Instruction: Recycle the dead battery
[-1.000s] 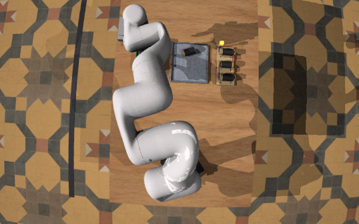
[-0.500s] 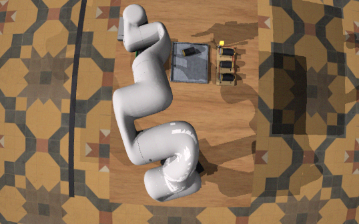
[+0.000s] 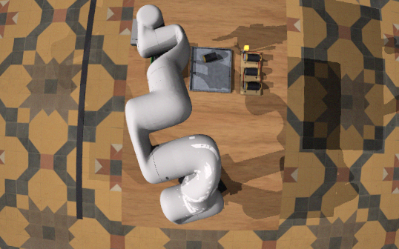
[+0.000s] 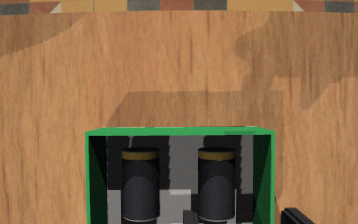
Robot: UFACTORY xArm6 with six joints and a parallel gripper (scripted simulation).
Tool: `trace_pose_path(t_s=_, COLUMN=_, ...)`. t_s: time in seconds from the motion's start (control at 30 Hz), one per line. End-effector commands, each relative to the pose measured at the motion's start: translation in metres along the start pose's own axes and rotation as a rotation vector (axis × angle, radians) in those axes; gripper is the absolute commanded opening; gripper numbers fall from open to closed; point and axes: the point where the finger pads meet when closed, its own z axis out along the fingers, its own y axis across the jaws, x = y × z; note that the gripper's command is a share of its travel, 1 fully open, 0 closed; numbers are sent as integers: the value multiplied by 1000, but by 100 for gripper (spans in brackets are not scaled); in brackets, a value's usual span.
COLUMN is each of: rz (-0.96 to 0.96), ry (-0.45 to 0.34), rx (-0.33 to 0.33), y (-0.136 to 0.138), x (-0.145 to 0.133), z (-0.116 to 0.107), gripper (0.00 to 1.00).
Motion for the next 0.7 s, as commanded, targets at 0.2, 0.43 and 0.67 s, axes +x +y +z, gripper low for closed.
trace_pose_path(t_s=0.2, rz=0, ry=2, rx=-5, y=1, x=1, z=-2, gripper=51)
trace_pose_path(t_s=0.43, rz=0, ry=2, rx=-5, y=1, x=1, z=-2, gripper=51)
trace_pose_path(t_s=0.67, rz=0, ry=2, rx=-5, y=1, x=1, z=-2, gripper=51)
